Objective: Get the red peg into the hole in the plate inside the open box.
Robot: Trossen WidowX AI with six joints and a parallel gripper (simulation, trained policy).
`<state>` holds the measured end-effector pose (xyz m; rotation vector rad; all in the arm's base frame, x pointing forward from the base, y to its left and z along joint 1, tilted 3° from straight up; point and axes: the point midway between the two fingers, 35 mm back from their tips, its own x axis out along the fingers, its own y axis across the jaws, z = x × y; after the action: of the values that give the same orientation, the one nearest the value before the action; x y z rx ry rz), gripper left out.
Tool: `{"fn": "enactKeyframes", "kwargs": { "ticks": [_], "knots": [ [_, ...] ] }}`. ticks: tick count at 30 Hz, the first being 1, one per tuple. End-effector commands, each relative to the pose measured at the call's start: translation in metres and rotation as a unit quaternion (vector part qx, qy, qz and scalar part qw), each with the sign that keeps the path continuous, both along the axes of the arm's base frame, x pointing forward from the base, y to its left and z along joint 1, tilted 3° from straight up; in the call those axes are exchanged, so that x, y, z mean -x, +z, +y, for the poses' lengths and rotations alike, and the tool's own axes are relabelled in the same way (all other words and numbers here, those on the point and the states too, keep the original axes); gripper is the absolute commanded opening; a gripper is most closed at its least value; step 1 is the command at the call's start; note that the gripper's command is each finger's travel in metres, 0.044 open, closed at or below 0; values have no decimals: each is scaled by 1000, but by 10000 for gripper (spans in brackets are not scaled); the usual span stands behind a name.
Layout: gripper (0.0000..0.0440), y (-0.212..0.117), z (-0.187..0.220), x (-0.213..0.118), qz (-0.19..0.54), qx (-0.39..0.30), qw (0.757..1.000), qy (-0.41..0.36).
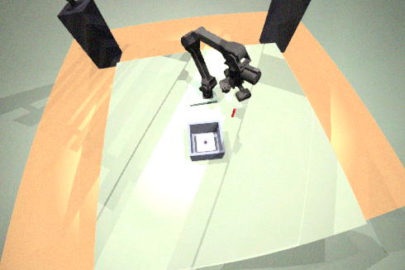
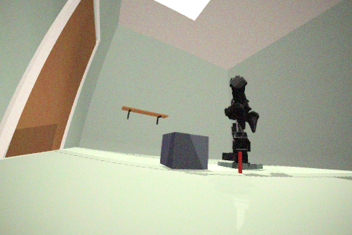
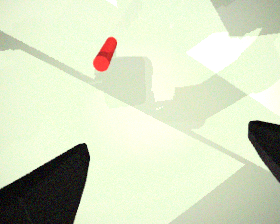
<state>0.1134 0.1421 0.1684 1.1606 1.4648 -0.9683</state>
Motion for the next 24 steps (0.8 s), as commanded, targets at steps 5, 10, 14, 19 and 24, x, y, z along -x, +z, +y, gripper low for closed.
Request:
{"fn": "enactKeyframes", "kwargs": {
  "ticks": [5, 10, 14, 19, 24],
  "knots": [
    [437, -26, -1, -11, 11, 20, 1000, 11],
    [440, -47, -1, -19, 14, 25, 999, 17],
    [440, -63, -1, -23, 17, 27, 999, 20],
    [440, -83, -3, -27, 20, 30, 999, 21],
    [434, -101, -6, -30, 21, 36, 999, 19]
  ]
}}
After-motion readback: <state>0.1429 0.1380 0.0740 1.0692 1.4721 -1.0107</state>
